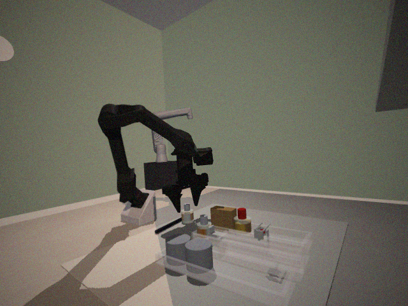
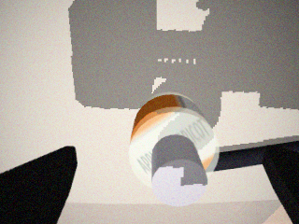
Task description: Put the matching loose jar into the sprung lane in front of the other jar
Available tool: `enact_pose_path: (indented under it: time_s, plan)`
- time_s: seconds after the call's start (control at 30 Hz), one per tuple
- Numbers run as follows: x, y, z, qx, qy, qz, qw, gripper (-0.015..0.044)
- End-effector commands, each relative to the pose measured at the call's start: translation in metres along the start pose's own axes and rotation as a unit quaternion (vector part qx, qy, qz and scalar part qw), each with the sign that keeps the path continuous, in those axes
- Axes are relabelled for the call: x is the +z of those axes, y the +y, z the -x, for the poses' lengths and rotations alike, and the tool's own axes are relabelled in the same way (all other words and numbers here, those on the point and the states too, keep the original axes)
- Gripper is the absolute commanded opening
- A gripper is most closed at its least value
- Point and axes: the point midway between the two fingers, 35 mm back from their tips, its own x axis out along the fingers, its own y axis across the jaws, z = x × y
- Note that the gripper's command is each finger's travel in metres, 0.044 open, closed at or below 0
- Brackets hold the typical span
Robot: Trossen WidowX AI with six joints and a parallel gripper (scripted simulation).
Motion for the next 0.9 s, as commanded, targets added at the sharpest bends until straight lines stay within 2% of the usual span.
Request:
enact_pose_path:
  time_s: [0.0, 0.33, 0.63, 0.83, 0.87]
  plan:
    - [-0.002, -0.001, -0.009, -0.005, 0.002, 0.005, 1.000, 0.0440]
    - [-0.002, -0.002, -0.022, -0.005, 0.002, 0.005, 1.000, 0.0440]
    - [-0.002, -0.002, -0.022, -0.005, 0.002, 0.005, 1.000, 0.0204]
    - [-0.002, -0.002, -0.022, -0.005, 0.002, 0.005, 1.000, 0.0164]
    - [-0.002, -0.002, -0.022, -0.005, 0.002, 0.005, 1.000, 0.0138]
